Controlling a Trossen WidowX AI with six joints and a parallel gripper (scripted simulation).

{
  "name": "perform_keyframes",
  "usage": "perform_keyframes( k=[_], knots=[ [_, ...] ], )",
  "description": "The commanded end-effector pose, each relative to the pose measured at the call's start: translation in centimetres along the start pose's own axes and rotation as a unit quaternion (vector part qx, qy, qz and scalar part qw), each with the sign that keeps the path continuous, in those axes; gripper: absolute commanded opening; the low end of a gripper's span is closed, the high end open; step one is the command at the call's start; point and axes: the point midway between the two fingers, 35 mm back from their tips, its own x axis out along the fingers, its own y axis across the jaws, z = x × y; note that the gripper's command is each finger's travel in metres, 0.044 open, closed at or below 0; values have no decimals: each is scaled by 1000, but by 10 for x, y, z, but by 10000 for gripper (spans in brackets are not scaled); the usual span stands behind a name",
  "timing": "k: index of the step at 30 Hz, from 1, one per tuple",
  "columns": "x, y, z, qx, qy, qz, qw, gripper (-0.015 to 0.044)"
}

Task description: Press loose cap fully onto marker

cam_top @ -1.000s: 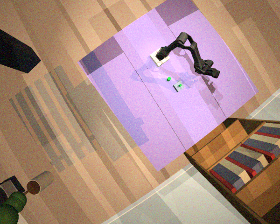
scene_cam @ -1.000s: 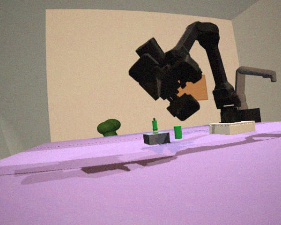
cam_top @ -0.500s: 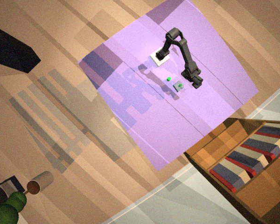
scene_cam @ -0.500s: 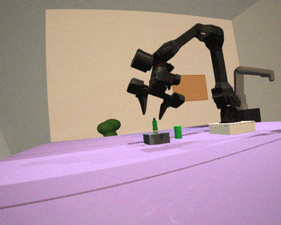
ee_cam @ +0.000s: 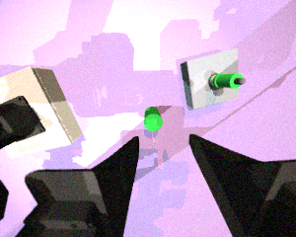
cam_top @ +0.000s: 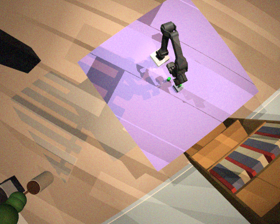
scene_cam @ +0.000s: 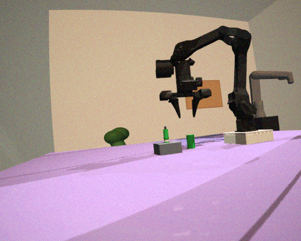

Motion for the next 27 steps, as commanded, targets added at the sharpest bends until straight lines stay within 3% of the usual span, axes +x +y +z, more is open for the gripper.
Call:
perform_keyframes(
  k=[1,7,27],
  knots=[
    [-2,8,-5,1,9,13,1000,248],
    [31,8,-6,1,9,13,1000,248],
    [63,7,-8,1,9,13,1000,248]
  ],
)
